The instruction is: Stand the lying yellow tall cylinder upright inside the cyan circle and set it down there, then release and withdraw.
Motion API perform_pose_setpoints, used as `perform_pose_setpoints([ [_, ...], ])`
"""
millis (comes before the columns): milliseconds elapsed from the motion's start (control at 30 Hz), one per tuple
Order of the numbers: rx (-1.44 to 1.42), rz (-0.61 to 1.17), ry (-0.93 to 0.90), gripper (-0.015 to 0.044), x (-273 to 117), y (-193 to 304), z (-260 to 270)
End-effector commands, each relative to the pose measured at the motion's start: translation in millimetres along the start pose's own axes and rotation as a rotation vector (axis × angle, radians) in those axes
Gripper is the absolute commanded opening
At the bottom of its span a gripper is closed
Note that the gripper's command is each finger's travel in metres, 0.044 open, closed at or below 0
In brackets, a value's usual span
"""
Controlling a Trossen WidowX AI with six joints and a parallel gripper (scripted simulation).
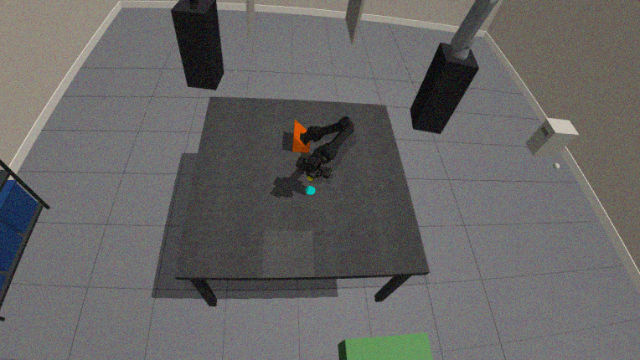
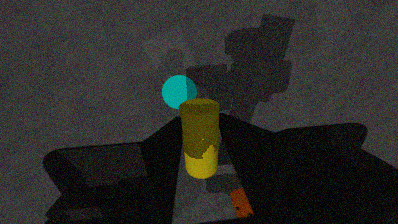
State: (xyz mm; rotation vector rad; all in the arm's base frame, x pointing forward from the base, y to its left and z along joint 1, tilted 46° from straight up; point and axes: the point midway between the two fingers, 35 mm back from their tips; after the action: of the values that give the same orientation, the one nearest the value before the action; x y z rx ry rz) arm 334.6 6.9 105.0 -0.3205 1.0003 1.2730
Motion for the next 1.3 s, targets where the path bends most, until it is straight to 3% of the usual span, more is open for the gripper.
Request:
perform_pose_setpoints([
  [0, 0.0, -0.019, 0.019, 0.0105, 2, 0, -2],
  [1267, -0.026, -0.218, 0.118, 0.0105, 20, -6, -10],
])
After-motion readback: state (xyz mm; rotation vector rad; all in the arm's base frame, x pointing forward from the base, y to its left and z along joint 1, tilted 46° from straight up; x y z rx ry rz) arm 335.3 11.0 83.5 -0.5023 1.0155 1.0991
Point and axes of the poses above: the point midway between the two fingers, 35 mm back from their tips, its own x axis out along the fingers, its own z axis across the jaws, y = z × x, and after that the axes turned 15 degrees about x, right-handed
